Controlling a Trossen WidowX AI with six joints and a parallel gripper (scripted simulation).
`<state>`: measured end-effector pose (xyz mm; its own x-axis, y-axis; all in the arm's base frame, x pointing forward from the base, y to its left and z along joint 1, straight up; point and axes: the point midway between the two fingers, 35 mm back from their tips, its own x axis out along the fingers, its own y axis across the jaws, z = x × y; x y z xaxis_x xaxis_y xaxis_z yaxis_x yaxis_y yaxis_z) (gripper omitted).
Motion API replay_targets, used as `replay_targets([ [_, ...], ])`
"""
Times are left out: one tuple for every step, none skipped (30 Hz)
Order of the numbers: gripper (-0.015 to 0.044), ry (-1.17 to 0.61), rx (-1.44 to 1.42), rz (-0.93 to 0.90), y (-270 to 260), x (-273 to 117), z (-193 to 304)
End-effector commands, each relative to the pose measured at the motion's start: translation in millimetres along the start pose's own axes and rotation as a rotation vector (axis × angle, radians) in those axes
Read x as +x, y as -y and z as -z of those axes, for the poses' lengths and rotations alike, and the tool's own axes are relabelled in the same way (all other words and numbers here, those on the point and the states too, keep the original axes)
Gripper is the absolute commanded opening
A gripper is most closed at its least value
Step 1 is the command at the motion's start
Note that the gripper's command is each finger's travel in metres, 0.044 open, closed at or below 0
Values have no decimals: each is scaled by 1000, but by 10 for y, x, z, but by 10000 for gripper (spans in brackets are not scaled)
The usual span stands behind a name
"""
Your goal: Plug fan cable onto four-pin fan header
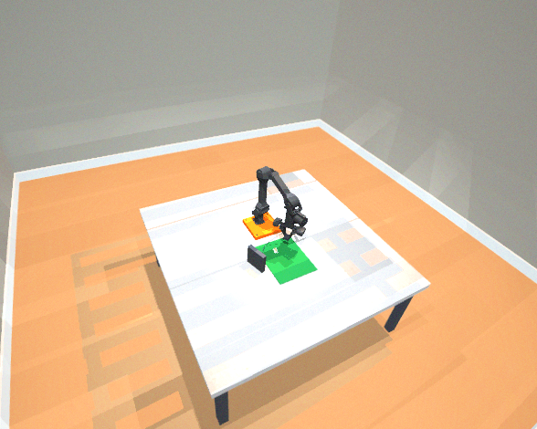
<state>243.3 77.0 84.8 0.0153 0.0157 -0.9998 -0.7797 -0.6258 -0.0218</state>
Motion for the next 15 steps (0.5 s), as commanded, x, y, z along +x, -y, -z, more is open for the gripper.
replay_targets([
  [0, -9, -3, 10, 10, -168, 10],
  [0, -9, -3, 9, 6, -200, 9],
  [0, -9, -3, 9, 1, -233, 7],
  [0, -9, -3, 9, -3, -265, 5],
  [0, -9, -3, 9, -9, -297, 3],
  [0, -9, -3, 8, -14, -329, 1],
  [0, -9, -3, 8, -20, -362, -1],
  [0, -9, -3, 8, -27, -394, -4],
  [0, -9, -4, 8, -34, -427, -6],
  [0, -10, -4, 7, -40, -453, -9],
  [0, -10, -4, 7, -44, -469, -10],
  [0, -10, -4, 7, -45, -475, -11],
  [0, -10, -4, 7, -45, -475, -11],
  [0, -10, 2, 7, -44, -475, -9],
  [0, -10, 20, 7, -40, -476, -6],
])
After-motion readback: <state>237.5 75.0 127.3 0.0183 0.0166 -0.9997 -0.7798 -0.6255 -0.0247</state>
